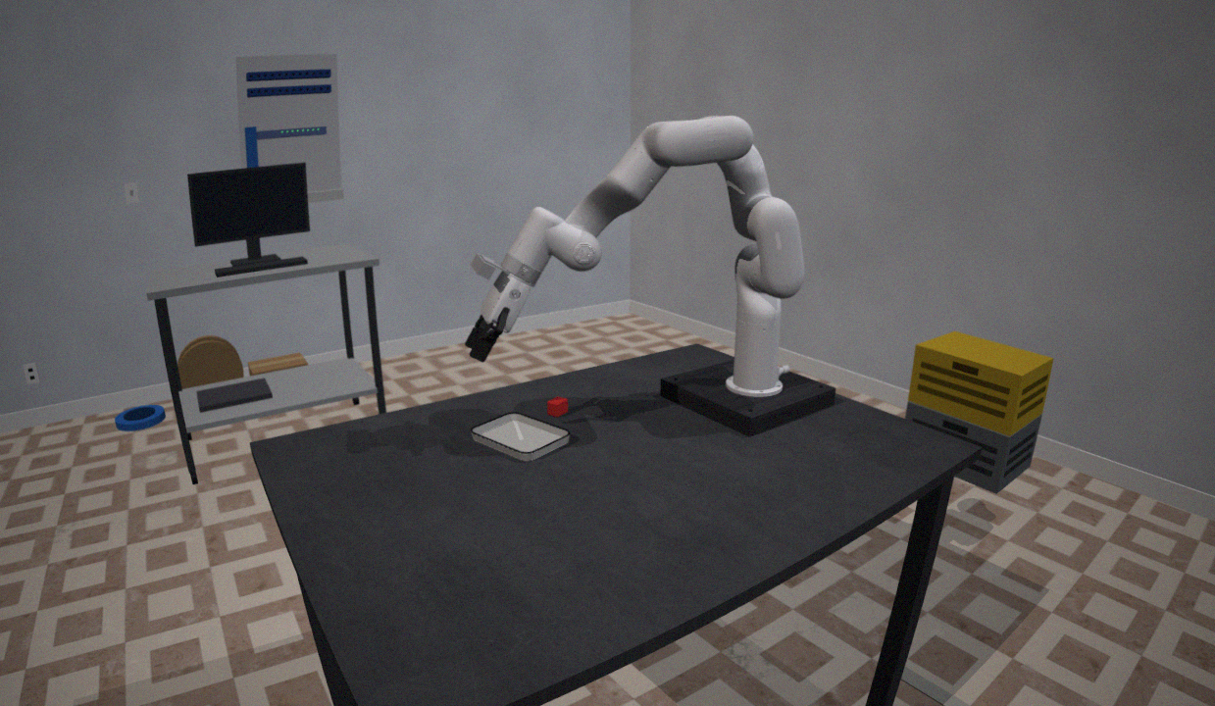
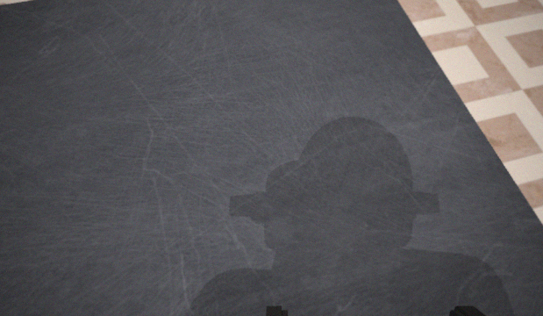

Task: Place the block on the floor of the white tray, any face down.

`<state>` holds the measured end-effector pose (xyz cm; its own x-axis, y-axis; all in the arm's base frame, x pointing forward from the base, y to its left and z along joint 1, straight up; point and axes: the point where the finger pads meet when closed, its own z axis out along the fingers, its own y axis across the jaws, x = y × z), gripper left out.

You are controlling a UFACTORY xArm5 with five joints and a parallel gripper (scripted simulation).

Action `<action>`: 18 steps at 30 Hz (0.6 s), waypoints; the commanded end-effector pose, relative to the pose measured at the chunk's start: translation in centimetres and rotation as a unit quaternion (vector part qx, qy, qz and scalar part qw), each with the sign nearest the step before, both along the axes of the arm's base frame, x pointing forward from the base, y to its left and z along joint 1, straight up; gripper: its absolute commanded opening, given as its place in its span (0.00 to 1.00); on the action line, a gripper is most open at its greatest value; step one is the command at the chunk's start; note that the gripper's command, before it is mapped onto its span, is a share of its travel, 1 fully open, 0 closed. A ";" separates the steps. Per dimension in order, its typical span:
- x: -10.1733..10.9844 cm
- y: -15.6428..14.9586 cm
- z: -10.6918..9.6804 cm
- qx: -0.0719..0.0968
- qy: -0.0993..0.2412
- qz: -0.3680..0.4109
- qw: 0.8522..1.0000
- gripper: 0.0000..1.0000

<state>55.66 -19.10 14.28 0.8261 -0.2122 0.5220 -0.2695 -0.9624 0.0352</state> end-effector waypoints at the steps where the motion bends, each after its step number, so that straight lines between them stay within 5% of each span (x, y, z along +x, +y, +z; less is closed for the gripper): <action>1: -1.2 4.1 2.0 0.019 0.050 0.024 0.998 0.62; 13: -5.2 10.7 5.1 0.041 0.133 0.066 0.988 0.62; 17: -5.2 10.7 5.1 0.041 0.133 0.066 0.988 0.62; 18: -6.6 12.3 6.0 0.045 0.154 0.076 0.984 0.62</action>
<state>51.07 -9.26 18.73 0.9470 -0.1324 0.2926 -0.1419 -0.9898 0.0114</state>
